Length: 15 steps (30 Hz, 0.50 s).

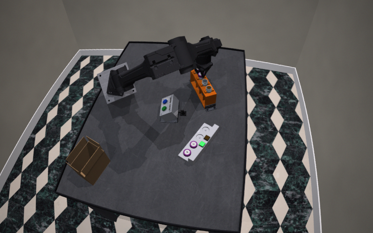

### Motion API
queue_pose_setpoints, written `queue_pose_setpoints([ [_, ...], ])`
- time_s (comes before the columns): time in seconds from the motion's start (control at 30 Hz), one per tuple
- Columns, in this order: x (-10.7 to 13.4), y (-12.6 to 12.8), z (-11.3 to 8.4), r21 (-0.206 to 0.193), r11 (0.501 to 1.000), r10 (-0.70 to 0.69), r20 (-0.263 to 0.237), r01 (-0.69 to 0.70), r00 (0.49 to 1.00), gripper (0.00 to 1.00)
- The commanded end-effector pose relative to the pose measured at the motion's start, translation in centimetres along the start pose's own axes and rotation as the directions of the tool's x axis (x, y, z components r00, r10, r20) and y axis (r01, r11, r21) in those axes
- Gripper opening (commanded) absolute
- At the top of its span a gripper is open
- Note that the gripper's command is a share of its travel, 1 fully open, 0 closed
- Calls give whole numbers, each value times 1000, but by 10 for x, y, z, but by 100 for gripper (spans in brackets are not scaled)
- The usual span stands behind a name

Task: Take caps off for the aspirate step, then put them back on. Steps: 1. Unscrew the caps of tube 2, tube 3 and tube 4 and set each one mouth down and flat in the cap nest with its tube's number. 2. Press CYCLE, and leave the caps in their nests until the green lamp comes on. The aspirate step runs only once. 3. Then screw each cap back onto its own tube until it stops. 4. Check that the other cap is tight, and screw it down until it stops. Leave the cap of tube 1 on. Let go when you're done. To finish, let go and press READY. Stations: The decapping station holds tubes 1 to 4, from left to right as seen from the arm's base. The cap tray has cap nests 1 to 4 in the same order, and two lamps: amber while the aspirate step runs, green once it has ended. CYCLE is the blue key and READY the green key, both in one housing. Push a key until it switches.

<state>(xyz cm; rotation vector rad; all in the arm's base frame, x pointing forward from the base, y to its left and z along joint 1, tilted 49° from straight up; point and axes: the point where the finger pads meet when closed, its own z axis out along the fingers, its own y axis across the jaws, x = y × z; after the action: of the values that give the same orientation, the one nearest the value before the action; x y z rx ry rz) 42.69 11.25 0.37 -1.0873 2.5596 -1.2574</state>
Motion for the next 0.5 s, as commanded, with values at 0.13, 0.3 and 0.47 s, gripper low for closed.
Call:
queue_pose_setpoints([
  [0.13, -10, -6, 3, -4, 956, 293, 4, -293, 956, 0],
  [0.3, -9, -5, 4, -4, 894, 448, 1, -448, 894, 0],
  [0.47, -9, -6, 4, -4, 844, 536, 0, -536, 845, 0],
])
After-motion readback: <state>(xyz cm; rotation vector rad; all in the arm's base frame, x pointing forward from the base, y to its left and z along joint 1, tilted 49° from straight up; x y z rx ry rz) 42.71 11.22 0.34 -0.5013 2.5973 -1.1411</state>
